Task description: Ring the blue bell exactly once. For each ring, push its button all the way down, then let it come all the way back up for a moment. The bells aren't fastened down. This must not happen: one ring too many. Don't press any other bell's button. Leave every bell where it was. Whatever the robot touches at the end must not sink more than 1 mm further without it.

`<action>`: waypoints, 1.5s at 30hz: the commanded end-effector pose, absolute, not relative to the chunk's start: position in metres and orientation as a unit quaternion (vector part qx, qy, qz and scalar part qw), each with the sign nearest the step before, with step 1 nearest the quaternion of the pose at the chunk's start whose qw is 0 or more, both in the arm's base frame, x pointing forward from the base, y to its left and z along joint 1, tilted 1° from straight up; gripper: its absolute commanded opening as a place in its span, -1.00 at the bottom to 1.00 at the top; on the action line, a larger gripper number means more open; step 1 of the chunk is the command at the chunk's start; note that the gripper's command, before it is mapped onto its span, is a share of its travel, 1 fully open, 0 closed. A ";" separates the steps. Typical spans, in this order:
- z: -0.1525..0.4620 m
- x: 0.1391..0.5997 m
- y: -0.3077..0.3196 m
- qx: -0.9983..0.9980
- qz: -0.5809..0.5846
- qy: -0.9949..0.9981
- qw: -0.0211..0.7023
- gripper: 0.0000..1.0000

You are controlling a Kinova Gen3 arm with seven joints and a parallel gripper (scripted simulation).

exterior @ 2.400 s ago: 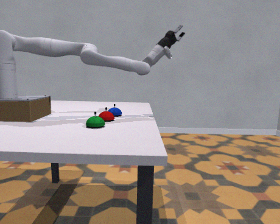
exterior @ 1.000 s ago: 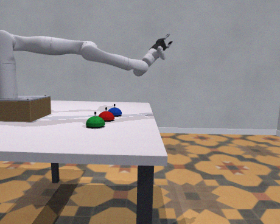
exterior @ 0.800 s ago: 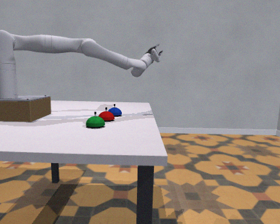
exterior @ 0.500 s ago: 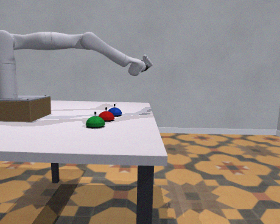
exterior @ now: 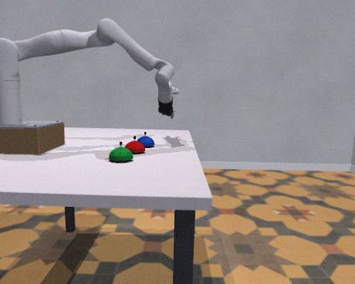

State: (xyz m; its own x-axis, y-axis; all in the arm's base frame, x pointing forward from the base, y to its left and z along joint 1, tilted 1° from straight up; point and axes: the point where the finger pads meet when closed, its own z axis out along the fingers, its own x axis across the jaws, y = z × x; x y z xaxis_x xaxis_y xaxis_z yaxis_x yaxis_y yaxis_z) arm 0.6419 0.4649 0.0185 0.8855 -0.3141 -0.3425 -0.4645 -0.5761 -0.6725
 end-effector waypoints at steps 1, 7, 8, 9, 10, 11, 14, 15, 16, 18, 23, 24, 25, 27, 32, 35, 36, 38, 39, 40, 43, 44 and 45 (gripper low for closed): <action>0.028 0.635 0.451 -0.898 0.070 0.210 0.379 1.00; 0.007 0.618 0.377 -0.942 0.040 0.174 0.283 1.00; 0.007 0.618 0.377 -0.942 0.040 0.174 0.283 1.00; 0.007 0.618 0.377 -0.942 0.040 0.174 0.283 1.00; 0.004 0.614 0.358 -0.951 0.034 0.166 0.260 1.00; 0.004 0.614 0.358 -0.951 0.034 0.166 0.260 1.00; 0.003 0.610 0.339 -0.958 0.029 0.159 0.238 1.00; 0.003 0.610 0.339 -0.958 0.029 0.159 0.238 1.00; 0.003 0.610 0.339 -0.958 0.029 0.159 0.238 1.00; 0.003 0.610 0.339 -0.958 0.029 0.159 0.238 1.00; 0.002 0.606 0.321 -0.964 0.024 0.153 0.217 1.00; 0.002 0.606 0.321 -0.964 0.024 0.153 0.217 1.00; 0.002 0.606 0.321 -0.964 0.024 0.153 0.217 1.00; 0.002 0.606 0.321 -0.964 0.024 0.153 0.217 1.00; 0.002 0.602 0.303 -0.969 0.020 0.147 0.197 1.00; 0.002 0.602 0.303 -0.969 0.020 0.147 0.197 1.00; 0.002 0.602 0.303 -0.969 0.020 0.147 0.197 1.00; 0.002 0.602 0.303 -0.969 0.020 0.147 0.197 1.00; 0.003 0.598 0.286 -0.974 0.017 0.142 0.178 1.00; 0.003 0.598 0.286 -0.974 0.017 0.142 0.178 1.00; 0.003 0.598 0.286 -0.974 0.017 0.142 0.178 1.00; 0.003 0.598 0.286 -0.974 0.017 0.142 0.178 1.00; 0.003 0.598 0.286 -0.974 0.017 0.142 0.178 1.00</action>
